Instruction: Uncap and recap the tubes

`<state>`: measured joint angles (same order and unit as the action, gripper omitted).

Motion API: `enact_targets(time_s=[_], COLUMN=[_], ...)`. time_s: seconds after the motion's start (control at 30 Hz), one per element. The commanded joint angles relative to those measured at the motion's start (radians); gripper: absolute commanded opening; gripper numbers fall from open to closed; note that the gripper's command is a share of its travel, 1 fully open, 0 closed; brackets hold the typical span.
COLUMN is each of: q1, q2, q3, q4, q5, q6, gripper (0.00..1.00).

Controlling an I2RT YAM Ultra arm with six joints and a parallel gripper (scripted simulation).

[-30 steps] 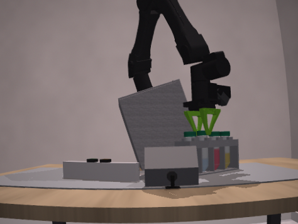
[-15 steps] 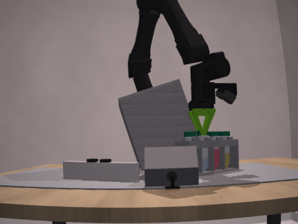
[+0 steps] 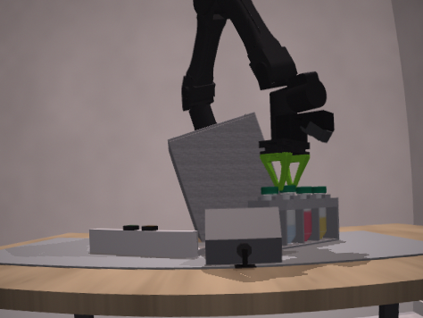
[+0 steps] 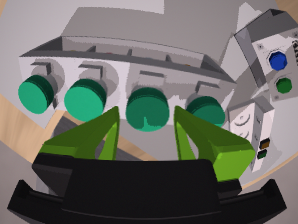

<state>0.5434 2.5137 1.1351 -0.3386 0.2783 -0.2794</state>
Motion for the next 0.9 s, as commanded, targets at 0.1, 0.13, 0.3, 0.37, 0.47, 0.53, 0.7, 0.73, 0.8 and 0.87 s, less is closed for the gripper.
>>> enact_targets(time_s=[0.1,0.13,0.3,0.37,0.47,0.53,0.7,0.73,0.8,0.87], q1=[0.012,0.012,0.014,0.014,0.014,0.014,0.014,0.014,0.013,0.013], q2=[-0.018,-0.019,-0.019,-0.019,-0.019,-0.019,-0.019,-0.019,-0.021,-0.022], q3=[0.015,0.017,0.023,0.023,0.023,0.023,0.023,0.023,0.022,0.022], q4=[-0.004,-0.006,-0.013,-0.013,-0.013,-0.013,-0.013,-0.013,-0.014,-0.014], q5=[-0.002,-0.002,-0.002,-0.002,-0.002,-0.002,-0.002,-0.002,-0.002,-0.002], q6=[0.296,0.296,0.297,0.297,0.297,0.297,0.297,0.297,0.297,0.297], gripper=[0.49,0.49,0.49,0.49,0.49,0.49,0.49,0.49,0.49,0.49])
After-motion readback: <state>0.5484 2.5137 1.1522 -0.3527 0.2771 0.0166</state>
